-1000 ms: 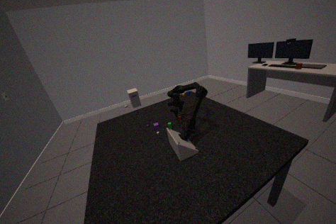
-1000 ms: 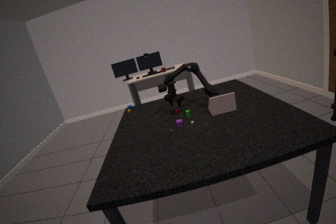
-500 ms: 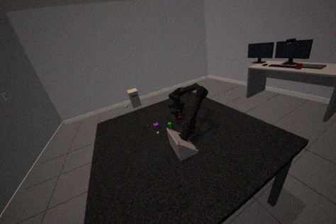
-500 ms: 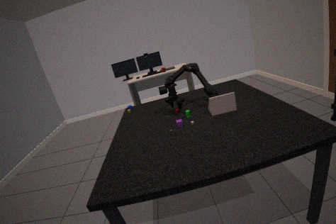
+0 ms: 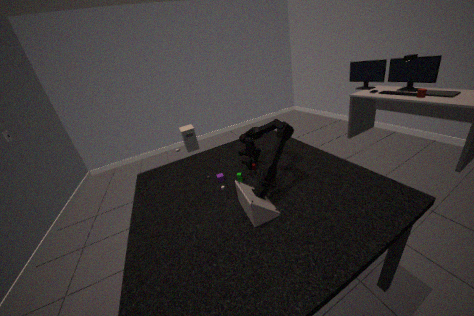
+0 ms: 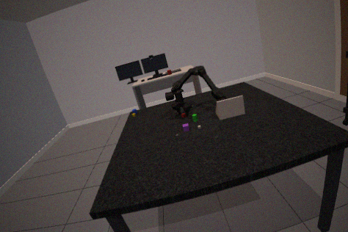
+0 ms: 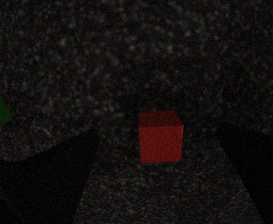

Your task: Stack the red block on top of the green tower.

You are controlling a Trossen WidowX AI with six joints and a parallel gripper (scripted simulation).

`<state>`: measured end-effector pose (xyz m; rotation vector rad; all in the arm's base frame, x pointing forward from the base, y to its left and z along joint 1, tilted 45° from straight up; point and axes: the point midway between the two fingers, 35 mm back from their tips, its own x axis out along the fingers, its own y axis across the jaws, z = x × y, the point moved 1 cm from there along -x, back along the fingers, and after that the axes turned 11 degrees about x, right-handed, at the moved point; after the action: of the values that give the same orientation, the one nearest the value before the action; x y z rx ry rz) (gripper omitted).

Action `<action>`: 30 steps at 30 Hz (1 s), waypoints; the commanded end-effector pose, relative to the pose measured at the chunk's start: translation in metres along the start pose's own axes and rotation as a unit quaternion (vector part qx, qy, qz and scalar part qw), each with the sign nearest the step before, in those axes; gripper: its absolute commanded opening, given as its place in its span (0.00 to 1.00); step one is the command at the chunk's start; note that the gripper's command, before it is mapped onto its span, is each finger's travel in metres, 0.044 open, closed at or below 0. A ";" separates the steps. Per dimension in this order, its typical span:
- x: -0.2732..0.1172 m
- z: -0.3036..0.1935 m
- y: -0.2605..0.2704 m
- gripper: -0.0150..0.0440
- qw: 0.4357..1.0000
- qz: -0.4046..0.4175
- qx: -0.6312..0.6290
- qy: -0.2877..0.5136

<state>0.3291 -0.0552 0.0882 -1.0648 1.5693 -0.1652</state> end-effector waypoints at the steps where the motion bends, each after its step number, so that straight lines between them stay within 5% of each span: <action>1: 0.006 -0.002 0.000 1.00 1.000 -0.001 -0.002 0.003; 17: 0.005 -0.002 0.000 1.00 1.000 -0.001 -0.002 0.003; 30: 0.005 -0.002 0.000 0.42 1.000 -0.001 -0.002 0.003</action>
<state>0.3281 -0.0590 0.0846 -1.0660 1.5735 -0.1659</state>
